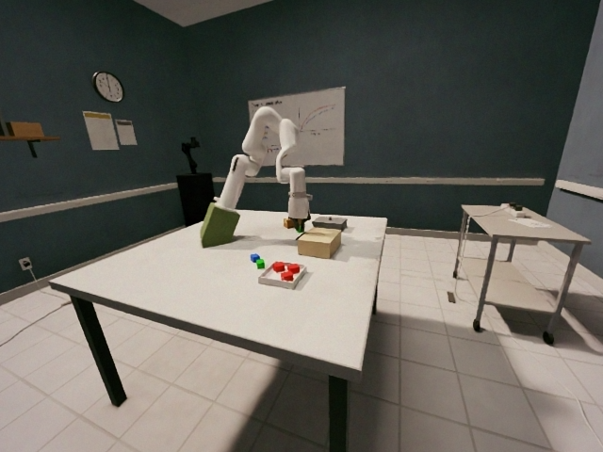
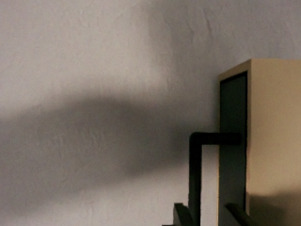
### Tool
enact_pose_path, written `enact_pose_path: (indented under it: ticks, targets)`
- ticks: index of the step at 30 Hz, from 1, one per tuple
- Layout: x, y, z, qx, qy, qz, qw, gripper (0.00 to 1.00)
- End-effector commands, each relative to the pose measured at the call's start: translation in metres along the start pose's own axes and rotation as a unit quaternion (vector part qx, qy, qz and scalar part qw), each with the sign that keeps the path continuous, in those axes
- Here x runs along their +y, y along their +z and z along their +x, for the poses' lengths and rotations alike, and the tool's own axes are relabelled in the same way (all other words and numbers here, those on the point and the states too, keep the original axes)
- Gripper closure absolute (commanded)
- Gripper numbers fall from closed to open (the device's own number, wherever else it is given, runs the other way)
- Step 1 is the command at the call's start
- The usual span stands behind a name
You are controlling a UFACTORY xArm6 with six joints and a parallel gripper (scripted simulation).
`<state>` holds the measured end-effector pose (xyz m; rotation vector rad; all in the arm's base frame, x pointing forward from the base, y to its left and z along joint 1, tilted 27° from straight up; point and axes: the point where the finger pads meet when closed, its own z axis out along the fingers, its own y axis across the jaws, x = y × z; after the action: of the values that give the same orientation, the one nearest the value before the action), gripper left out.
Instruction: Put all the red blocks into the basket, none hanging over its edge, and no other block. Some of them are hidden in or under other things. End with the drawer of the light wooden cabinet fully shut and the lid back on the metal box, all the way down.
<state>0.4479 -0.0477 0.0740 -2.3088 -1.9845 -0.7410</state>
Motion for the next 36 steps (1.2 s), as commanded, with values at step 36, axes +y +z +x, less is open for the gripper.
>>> enact_pose_path:
  ticks: [36]
  targets:
    - [-0.019,-0.093,0.0,0.0,0.0,-0.001,1.0,0.76]
